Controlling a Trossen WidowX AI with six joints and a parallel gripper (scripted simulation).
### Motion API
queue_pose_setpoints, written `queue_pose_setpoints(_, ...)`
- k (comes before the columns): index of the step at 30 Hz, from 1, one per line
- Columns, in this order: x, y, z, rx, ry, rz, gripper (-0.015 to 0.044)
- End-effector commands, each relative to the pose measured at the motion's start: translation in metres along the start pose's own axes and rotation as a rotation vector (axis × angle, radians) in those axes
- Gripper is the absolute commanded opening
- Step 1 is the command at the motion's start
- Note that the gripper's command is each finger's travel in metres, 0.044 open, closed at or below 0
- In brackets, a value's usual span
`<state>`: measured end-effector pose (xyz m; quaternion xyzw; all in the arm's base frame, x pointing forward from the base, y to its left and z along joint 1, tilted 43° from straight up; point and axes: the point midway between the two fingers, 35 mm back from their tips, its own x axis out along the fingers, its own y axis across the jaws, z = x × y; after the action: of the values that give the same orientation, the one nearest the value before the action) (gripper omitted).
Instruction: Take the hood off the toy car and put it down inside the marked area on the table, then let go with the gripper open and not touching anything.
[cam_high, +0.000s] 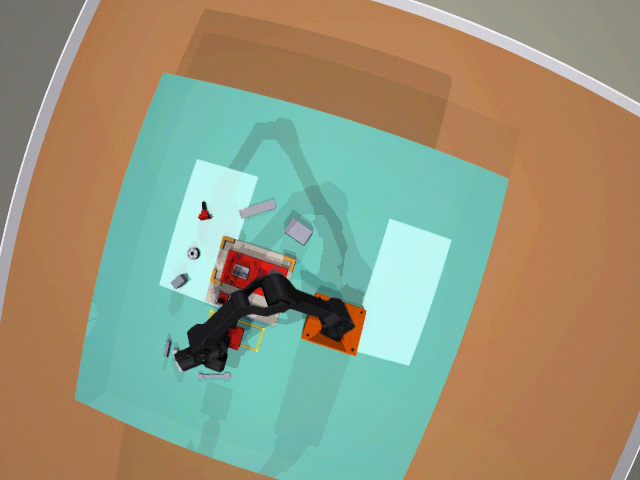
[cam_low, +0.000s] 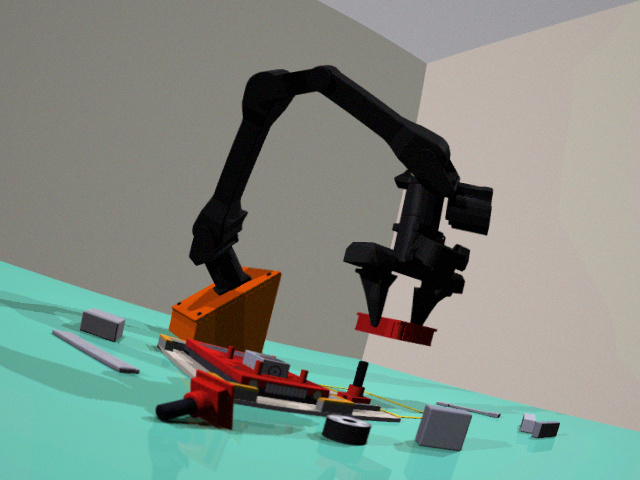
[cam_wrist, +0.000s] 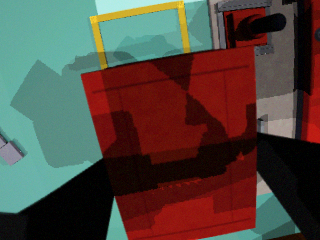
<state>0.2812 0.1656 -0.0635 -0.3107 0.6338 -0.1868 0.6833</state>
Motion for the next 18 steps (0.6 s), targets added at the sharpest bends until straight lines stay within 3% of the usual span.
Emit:
queue_pose_setpoints(1,-0.0015,0.0113,-0.0038,0.010,-0.001,0.001,0.0000)
queue_pose_setpoints(18,0.0075,0.0117,-0.0029,0.010,-0.002,0.001,0.0000)
